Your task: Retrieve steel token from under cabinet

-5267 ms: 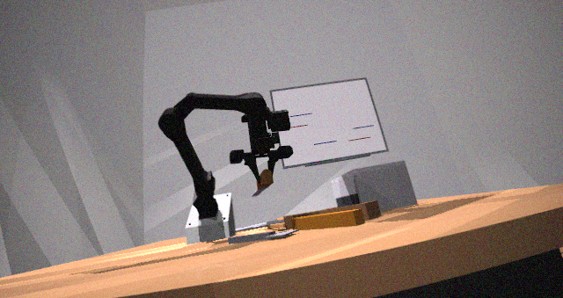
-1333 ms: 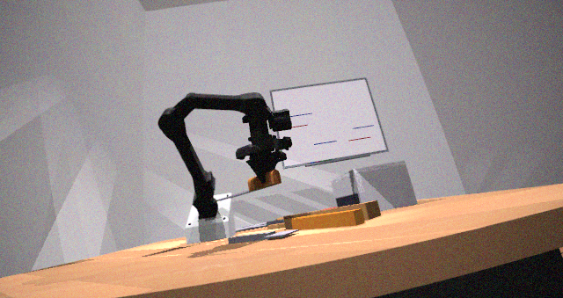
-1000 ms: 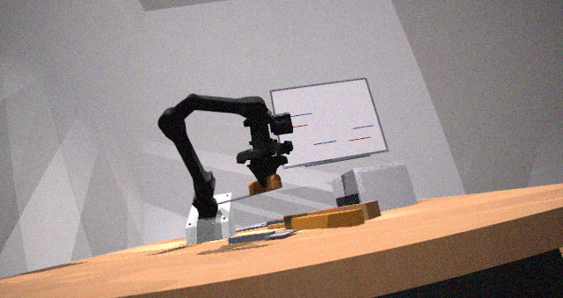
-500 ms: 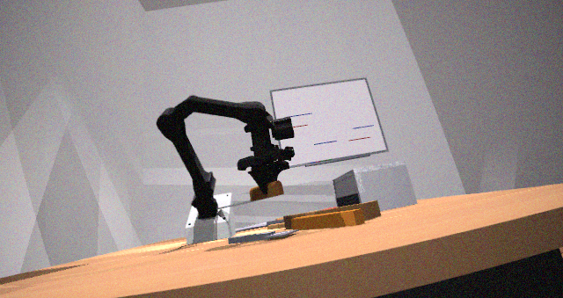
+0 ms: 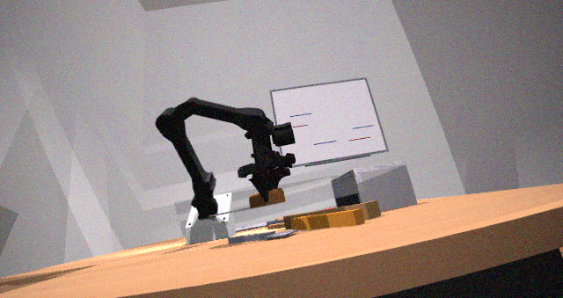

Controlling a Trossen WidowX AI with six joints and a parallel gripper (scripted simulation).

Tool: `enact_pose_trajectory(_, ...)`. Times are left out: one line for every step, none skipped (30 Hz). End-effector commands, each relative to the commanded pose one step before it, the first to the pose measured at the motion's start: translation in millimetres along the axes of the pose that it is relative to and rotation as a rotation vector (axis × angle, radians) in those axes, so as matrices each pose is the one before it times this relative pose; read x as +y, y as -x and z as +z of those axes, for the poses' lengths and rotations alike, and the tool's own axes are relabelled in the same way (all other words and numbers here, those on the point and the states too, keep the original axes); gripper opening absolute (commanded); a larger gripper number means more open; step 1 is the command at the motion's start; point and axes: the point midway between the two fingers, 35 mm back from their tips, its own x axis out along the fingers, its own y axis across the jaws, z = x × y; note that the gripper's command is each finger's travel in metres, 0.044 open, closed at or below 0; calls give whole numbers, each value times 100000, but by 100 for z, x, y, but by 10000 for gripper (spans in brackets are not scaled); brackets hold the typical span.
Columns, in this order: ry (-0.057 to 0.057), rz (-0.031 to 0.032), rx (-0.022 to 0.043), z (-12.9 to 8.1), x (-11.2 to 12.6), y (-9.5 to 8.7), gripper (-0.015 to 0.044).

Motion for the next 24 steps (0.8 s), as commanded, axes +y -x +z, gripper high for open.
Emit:
enact_pose_trajectory(66, 132, 259, -242, 52, -582, 0)
enact_pose_trajectory(-44, -5, -6, 0, -1, -140, 0)
enact_pose_trajectory(-30, -5, -6, 0, -1, -139, 0)
enact_pose_trajectory(-30, -5, -6, 0, -1, -139, 0)
enact_pose_trajectory(-14, -5, -6, 0, -1, -138, 0)
enact_pose_trajectory(-2, -5, -6, 0, -1, -137, 0)
enact_pose_trajectory(-10, -5, -6, 0, -1, -138, 0)
enact_pose_trajectory(-10, -5, -6, 0, -1, -136, 0)
enact_pose_trajectory(-1, -5, -5, 0, -1, -135, 0)
enact_pose_trajectory(48, -5, -5, 0, -1, -132, 0)
enact_pose_trajectory(133, -5, -5, 0, -1, -127, 0)
enact_pose_trajectory(223, -5, -5, 0, -1, -121, 0)
enact_pose_trajectory(245, -5, -5, 0, -1, -121, 0)
enact_pose_trajectory(258, -5, -5, 0, -1, -120, 0)
enact_pose_trajectory(282, -5, -5, 0, -1, -119, 0)
enact_pose_trajectory(303, -5, -5, 0, -1, -118, 0)
enact_pose_trajectory(291, -5, -4, 0, -1, -117, 0)
enact_pose_trajectory(278, -5, -4, 0, -1, -117, 0)
enact_pose_trajectory(278, -5, -4, 0, -1, -117, 0)
enact_pose_trajectory(277, -5, -4, 0, -1, -116, 0)
enact_pose_trajectory(277, -5, -4, 0, -1, -115, 0)
enact_pose_trajectory(274, -5, -4, 0, -1, -114, 0)
enact_pose_trajectory(125, -5, -4, 0, -1, -122, 0)
enact_pose_trajectory(-42, -6, -5, 0, -1, -134, 0)
